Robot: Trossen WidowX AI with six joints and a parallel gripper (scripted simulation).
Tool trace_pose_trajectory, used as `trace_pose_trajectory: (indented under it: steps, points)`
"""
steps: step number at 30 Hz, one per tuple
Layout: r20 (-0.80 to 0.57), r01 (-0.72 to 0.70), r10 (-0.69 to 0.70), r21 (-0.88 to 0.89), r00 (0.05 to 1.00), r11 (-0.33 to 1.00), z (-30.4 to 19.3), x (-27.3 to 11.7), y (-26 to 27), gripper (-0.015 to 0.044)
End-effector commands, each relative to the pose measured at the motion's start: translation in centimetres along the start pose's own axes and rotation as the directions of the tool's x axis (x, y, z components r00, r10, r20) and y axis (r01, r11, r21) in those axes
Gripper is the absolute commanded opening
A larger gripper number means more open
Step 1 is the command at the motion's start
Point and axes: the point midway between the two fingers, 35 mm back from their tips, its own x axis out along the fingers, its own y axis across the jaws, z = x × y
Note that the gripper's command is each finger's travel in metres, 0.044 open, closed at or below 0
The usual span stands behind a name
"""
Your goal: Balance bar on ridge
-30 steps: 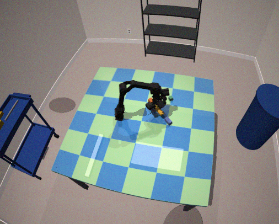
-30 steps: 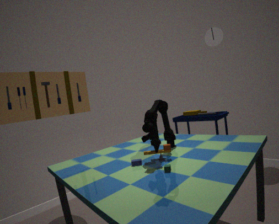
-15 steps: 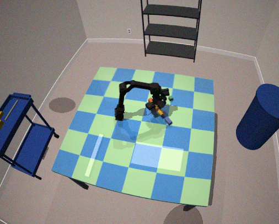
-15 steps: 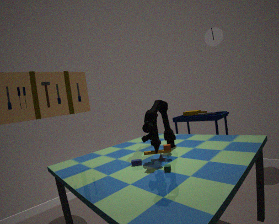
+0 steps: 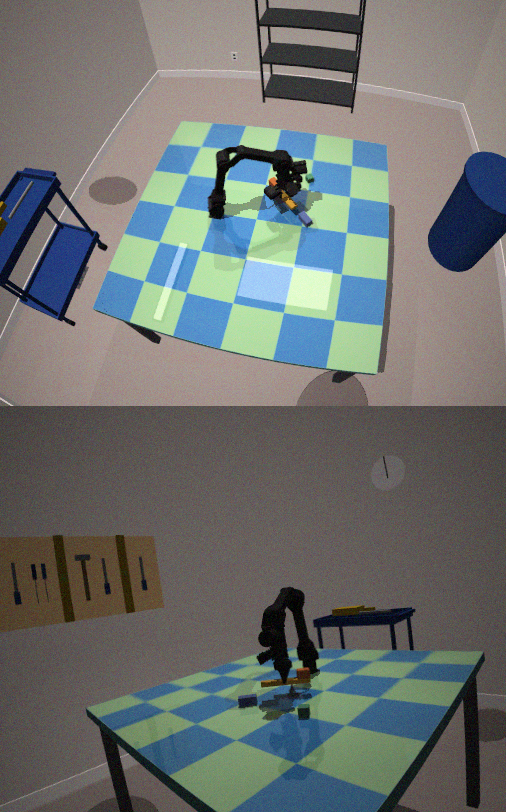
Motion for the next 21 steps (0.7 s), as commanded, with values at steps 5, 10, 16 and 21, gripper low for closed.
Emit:
trace_pose_trajectory:
  steps: [5,10,16,21]
  points:
    - [-0.002,-0.001,0.001,0.004,1.0,1.0,-0.02,0.12,0.03,0.0]
    - [-0.002,-0.001,0.001,0.004,1.0,1.0,-0.03,0.16,0.03,0.0]
    - [-0.002,-0.001,0.001,0.004,1.0,1.0,-0.03,0.21,0.03,0.0]
    - [-0.002,-0.001,0.001,0.004,1.0,1.0,-0.03,0.26,0.03,0.0]
